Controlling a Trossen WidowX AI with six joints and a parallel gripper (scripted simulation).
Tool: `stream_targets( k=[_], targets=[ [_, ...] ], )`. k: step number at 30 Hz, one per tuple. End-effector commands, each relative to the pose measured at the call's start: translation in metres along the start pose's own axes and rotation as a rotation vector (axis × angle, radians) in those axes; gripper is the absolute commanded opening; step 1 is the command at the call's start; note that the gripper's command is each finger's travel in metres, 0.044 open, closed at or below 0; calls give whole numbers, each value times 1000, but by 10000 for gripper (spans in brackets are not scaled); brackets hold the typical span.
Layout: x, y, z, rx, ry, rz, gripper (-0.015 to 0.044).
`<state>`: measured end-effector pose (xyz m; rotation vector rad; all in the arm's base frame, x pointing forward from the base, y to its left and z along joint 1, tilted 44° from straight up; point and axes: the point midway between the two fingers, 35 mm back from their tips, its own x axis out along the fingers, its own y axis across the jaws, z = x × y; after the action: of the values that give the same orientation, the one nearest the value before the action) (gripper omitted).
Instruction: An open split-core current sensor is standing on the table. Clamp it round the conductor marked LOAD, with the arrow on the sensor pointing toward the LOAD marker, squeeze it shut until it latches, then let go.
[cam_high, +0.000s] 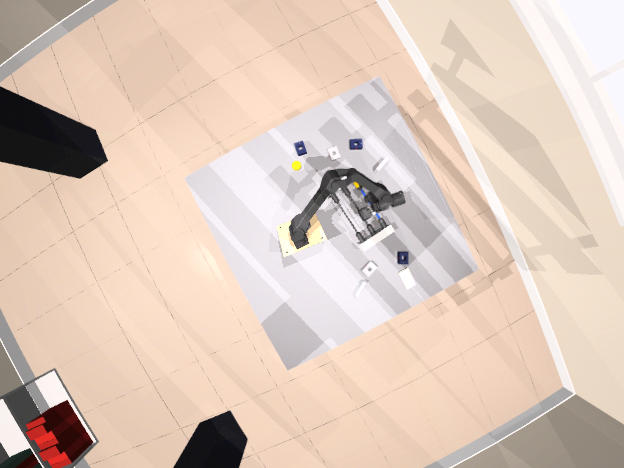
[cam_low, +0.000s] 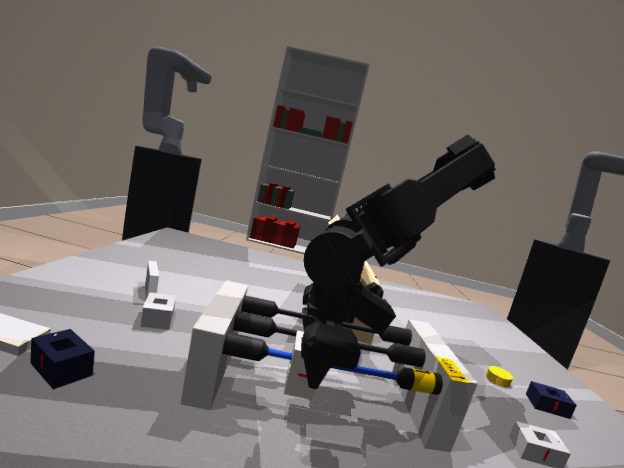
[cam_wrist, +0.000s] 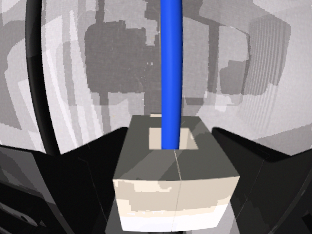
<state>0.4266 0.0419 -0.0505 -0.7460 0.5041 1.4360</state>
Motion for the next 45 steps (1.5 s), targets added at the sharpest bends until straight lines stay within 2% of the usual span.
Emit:
stream_targets(
  k=[1, 8, 31, 35, 45],
  targets=[
    [0, 0, 0, -1, 0, 1, 263],
    [0, 0, 0, -1, 0, 1, 263],
    [0, 0, 0, 0, 0, 0, 109],
    [-2, 0, 0, -2, 2, 0, 4],
    [-1, 1, 0, 5, -1, 2, 0]
  ],
)
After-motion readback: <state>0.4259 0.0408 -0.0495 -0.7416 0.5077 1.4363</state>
